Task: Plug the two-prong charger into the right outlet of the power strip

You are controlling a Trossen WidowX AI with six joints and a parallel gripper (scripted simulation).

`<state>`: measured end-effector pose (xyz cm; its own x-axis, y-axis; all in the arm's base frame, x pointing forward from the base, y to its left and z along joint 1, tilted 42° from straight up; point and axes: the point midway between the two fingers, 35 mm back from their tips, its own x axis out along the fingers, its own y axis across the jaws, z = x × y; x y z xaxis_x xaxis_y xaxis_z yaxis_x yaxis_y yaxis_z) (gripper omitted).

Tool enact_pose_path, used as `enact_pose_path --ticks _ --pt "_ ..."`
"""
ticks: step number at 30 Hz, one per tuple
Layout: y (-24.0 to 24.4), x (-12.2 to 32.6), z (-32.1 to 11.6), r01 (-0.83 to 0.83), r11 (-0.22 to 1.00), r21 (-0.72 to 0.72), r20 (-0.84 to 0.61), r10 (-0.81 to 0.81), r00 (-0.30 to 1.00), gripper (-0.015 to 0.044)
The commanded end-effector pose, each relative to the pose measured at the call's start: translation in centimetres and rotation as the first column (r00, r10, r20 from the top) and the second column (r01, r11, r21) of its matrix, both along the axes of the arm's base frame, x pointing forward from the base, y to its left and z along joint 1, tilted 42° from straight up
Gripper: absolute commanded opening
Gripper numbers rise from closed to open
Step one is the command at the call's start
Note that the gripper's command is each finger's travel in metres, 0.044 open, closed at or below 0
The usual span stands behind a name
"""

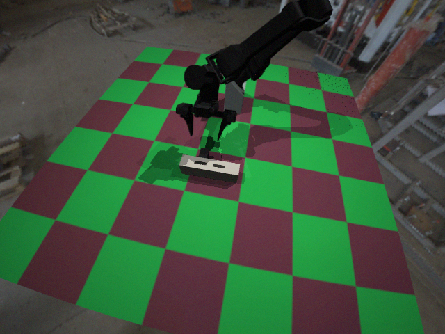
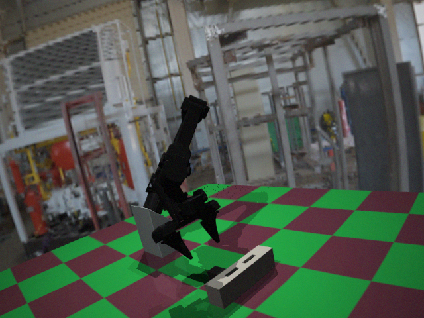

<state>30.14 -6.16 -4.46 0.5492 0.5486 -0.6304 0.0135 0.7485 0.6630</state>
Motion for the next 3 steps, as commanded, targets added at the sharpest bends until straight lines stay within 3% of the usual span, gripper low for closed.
enact_pose_path --ticks 1,3 --pt "0.02 0.03 0.06 0.003 1.000 0.005 0.001 -0.003 1.000 0.0440" --pt "0.02 0.03 0.06 0.003 1.000 0.005 0.001 -0.003 1.000 0.0440"
